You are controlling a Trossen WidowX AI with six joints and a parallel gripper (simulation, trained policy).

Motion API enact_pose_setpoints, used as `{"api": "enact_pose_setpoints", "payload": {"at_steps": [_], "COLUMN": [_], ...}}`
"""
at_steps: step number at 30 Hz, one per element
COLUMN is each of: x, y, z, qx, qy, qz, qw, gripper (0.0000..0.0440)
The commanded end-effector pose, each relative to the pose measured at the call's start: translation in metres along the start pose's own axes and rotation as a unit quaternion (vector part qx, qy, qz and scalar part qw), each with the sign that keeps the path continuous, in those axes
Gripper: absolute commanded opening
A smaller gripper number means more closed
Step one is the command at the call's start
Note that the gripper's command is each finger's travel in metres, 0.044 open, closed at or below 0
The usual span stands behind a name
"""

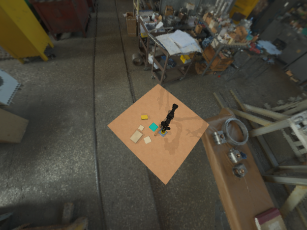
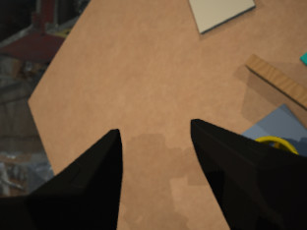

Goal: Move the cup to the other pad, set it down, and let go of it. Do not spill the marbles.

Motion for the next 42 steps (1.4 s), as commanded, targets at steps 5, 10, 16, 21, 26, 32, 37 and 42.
{"api": "enact_pose_setpoints", "payload": {"at_steps": [5, 10, 16, 21, 26, 32, 37, 42], "x": [-0.009, -0.014, -0.021, -0.027, -0.034, -0.044, -0.052, -0.06], "y": [-0.005, -0.01, -0.017, -0.022, -0.028, -0.037, -0.044, -0.052], "z": [0.002, 0.0, -0.003, -0.009, -0.016, -0.026, -0.034, -0.043], "qx": [-0.042, -0.066, -0.088, -0.102, -0.11, -0.116, -0.119, -0.122], "qy": [-0.031, -0.057, -0.092, -0.124, -0.158, -0.2, -0.235, -0.271], "qz": [0.041, 0.067, 0.095, 0.117, 0.138, 0.163, 0.184, 0.202], "qw": [0.998, 0.994, 0.987, 0.98, 0.972, 0.959, 0.947, 0.933], "gripper": [0.0169, 0.0164, 0.0157, 0.0149, 0.0146, 0.0152, 0.0152, 0.0153]}}
Point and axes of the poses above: the point midway between the two fingers, 35 mm back from their tips, its own x axis back along the fingers, its own z axis across the jaws, y = z × x, the point moved 4 cm from there along x, back along the fingers, and after that the axes turned 11 degrees about x, right-handed, at the moved point
